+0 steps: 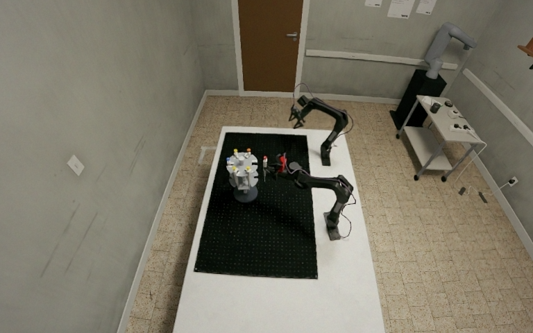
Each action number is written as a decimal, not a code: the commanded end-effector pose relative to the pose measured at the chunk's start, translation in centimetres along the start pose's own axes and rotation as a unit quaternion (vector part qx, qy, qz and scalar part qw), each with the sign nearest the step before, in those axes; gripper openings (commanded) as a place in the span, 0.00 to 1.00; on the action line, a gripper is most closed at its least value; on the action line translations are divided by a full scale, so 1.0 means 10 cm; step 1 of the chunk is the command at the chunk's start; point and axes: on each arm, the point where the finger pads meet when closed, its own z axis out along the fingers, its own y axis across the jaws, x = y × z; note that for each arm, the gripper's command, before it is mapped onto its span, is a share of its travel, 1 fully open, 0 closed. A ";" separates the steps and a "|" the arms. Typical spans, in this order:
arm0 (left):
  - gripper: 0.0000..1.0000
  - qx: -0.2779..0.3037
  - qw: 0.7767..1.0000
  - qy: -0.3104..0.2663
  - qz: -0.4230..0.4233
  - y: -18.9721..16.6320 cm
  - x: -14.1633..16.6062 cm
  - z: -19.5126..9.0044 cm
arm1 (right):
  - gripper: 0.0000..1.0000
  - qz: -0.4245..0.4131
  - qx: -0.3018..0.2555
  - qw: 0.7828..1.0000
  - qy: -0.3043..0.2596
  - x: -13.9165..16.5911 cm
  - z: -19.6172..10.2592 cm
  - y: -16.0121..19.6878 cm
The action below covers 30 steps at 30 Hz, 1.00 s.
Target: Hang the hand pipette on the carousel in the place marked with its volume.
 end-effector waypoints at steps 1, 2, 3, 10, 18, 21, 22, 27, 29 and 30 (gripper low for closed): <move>0.12 -0.001 0.999 -0.039 -0.012 0.02 -0.30 0.05 | 1.00 -0.006 0.004 1.000 -0.012 -0.07 -0.04 -0.04; 0.12 -0.001 0.999 -0.039 -0.012 0.02 -0.30 0.05 | 1.00 -0.006 0.004 1.000 -0.012 -0.07 -0.04 -0.04; 0.12 -0.001 0.999 -0.039 -0.012 0.02 -0.30 0.05 | 1.00 -0.006 0.004 1.000 -0.012 -0.07 -0.04 -0.04; 0.12 -0.001 0.999 -0.041 -0.012 0.03 -0.32 0.05 | 1.00 -0.006 0.004 1.000 -0.012 -0.07 -0.04 -0.04; 0.12 0.001 0.999 -0.046 -0.013 0.02 -0.44 0.03 | 1.00 -0.006 0.004 1.000 -0.012 -0.07 -0.04 -0.04; 0.12 0.000 0.999 -0.046 -0.013 0.03 -0.44 0.03 | 1.00 -0.006 0.004 1.000 -0.012 -0.07 -0.04 -0.04; 0.12 0.000 0.999 -0.046 -0.013 0.03 -0.44 0.03 | 1.00 -0.006 0.004 1.000 -0.012 -0.07 -0.04 -0.04; 0.12 0.000 0.999 -0.046 -0.013 0.03 -0.44 0.03 | 1.00 -0.006 0.004 1.000 -0.012 -0.07 -0.04 -0.04; 0.12 0.000 0.999 -0.046 -0.013 0.03 -0.44 0.03 | 1.00 -0.006 0.004 1.000 -0.012 -0.07 -0.04 -0.04; 0.12 0.000 0.999 -0.046 -0.013 0.03 -0.44 0.03 | 1.00 -0.006 0.004 1.000 -0.012 -0.07 -0.04 -0.04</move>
